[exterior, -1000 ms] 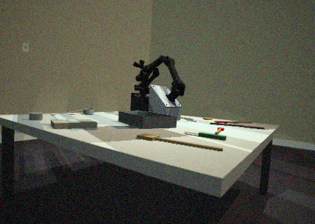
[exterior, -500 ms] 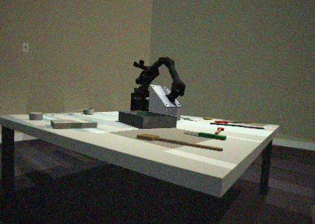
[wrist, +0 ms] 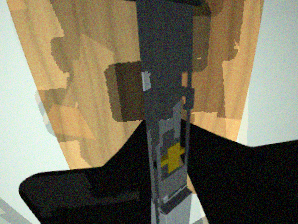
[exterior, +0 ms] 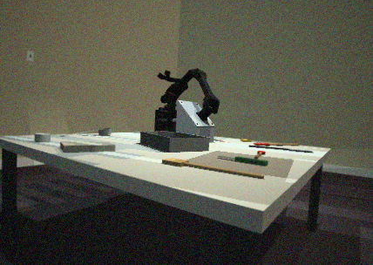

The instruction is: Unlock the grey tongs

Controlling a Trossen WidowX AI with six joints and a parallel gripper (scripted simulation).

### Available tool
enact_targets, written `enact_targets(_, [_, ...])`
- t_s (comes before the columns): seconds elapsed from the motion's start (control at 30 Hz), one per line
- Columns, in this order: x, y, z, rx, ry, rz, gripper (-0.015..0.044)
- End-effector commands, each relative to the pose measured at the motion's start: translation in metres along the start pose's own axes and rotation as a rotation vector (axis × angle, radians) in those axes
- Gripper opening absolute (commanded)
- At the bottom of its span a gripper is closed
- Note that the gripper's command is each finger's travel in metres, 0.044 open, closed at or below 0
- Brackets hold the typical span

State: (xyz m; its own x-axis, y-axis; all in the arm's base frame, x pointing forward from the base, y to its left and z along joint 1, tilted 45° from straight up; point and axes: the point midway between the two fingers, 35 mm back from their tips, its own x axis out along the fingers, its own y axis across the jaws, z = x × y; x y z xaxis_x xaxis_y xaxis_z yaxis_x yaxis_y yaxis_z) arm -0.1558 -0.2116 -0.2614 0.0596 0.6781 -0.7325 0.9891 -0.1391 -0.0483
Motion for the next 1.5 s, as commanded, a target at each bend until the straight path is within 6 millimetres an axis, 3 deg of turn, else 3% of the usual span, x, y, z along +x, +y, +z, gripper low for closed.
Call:
enact_targets(0.0, [0.006,0.0,-0.001,-0.005,0.0,-0.004,-0.015])
enact_targets(0.63, [0.03,0.001,-0.004,-0.005,0.001,-0.004,-0.015])
enact_targets(1.37, [0.03,0.002,-0.004,0.0,0.003,0.0,0.0427])
enact_targets(1.47, [0.029,0.002,-0.004,0.0,0.003,0.0,0.044])
